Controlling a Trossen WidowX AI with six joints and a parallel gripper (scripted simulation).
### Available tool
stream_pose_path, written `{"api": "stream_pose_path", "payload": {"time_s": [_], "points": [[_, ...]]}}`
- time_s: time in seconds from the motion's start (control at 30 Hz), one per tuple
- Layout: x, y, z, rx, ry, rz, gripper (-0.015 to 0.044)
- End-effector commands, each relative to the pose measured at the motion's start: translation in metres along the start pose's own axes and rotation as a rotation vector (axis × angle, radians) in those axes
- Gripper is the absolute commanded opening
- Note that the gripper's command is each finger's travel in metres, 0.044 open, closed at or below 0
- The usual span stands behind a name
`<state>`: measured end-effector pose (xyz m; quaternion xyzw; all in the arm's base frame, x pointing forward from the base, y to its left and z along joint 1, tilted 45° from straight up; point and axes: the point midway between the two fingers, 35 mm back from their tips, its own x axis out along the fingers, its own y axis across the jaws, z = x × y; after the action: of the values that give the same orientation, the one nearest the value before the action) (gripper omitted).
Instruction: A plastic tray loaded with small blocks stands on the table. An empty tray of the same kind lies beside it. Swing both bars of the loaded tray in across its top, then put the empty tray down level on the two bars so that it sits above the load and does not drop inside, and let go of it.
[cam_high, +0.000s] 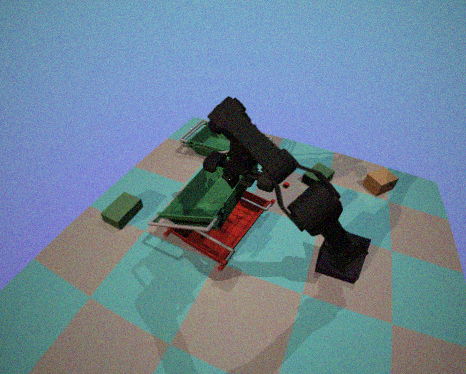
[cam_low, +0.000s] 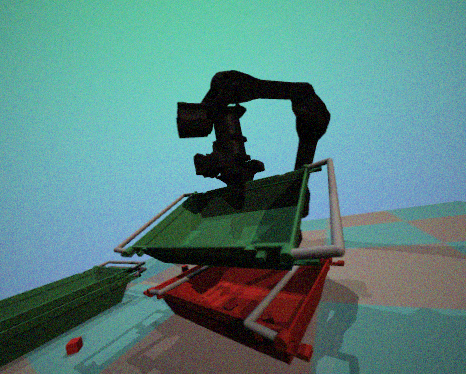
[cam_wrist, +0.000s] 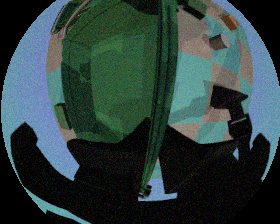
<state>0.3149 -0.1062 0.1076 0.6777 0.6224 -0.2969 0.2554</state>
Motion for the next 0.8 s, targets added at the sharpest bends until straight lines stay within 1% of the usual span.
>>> {"api": "stream_pose_path", "payload": {"time_s": [0.0,0.17,0.77], "points": [[-0.007,0.002,0.006,0.000,-0.002,0.024,0.0000],[-0.007,0.000,0.019,0.000,0.002,0.018,0.0000],[-0.003,0.001,0.018,0.009,0.002,0.017,0.0000]]}}
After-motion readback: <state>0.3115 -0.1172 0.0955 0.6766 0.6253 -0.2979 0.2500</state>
